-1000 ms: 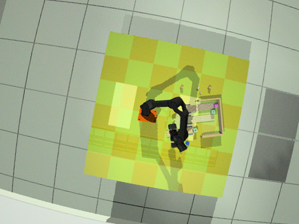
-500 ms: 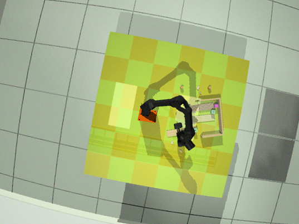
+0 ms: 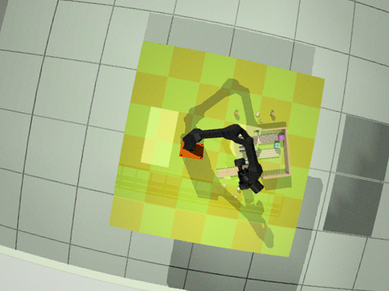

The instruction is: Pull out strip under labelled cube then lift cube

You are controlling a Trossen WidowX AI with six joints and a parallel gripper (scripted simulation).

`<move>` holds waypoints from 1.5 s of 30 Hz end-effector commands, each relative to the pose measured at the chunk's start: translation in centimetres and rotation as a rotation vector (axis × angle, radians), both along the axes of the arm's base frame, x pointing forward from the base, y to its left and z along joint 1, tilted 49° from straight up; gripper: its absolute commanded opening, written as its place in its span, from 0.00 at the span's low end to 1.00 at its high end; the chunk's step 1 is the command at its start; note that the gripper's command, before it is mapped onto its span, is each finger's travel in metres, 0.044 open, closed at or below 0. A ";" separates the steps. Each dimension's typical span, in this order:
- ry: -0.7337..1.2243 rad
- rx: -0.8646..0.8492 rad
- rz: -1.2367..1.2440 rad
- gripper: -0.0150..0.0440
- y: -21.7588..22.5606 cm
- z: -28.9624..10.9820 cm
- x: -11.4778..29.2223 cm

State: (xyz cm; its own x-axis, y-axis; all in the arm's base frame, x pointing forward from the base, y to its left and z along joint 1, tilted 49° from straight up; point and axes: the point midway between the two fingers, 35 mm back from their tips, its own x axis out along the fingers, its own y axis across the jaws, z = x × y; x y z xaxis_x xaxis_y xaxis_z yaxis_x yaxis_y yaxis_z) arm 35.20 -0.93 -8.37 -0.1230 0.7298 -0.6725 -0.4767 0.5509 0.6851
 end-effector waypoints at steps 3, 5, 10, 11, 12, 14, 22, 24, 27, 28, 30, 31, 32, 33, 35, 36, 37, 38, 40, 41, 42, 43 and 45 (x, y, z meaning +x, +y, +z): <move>0.004 0.005 -0.001 1.00 0.7 0.6 2.1; 0.003 0.005 -0.001 1.00 0.8 0.8 2.7; 0.003 0.006 -0.001 1.00 1.3 1.4 4.2; 0.003 0.006 -0.001 1.00 1.3 1.5 4.5; 0.002 0.006 -0.001 1.00 1.4 1.6 4.8; 0.002 0.006 -0.001 1.00 1.6 1.8 5.4; 0.001 0.006 -0.001 1.00 2.4 2.5 7.9; 0.001 0.007 -0.001 1.00 2.6 2.7 8.5; 0.000 0.007 -0.001 1.00 3.0 2.8 9.4; 0.000 0.007 -0.001 1.00 3.2 2.9 9.7; 0.000 0.007 -0.001 1.00 3.4 2.9 10.0; 0.000 0.007 -0.001 1.00 3.4 2.9 10.0; 0.000 0.007 -0.001 0.96 3.4 2.9 10.0; 0.000 0.007 -0.001 0.91 3.4 2.9 10.0; 0.000 0.007 -0.001 0.82 3.6 2.7 10.0; 0.000 0.007 -0.001 0.78 3.7 2.6 10.0; 0.000 0.007 -0.001 0.73 3.9 2.5 10.0; 0.000 0.007 -0.001 0.69 4.0 2.3 10.0; 0.000 0.007 -0.001 0.68 4.2 2.1 10.0; 0.000 0.007 -0.001 0.68 4.4 2.0 9.9; 0.000 0.007 -0.001 0.68 4.5 1.9 9.9; 0.000 0.007 -0.001 0.68 4.6 1.8 9.9; 0.000 0.007 -0.001 0.68 4.8 1.6 9.9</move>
State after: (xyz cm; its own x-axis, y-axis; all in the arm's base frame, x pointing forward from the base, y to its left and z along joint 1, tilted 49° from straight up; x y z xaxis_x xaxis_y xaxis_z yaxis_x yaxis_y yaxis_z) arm 45.44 3.14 -6.09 -0.1106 0.7307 -0.6737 -0.4862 0.5515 0.6779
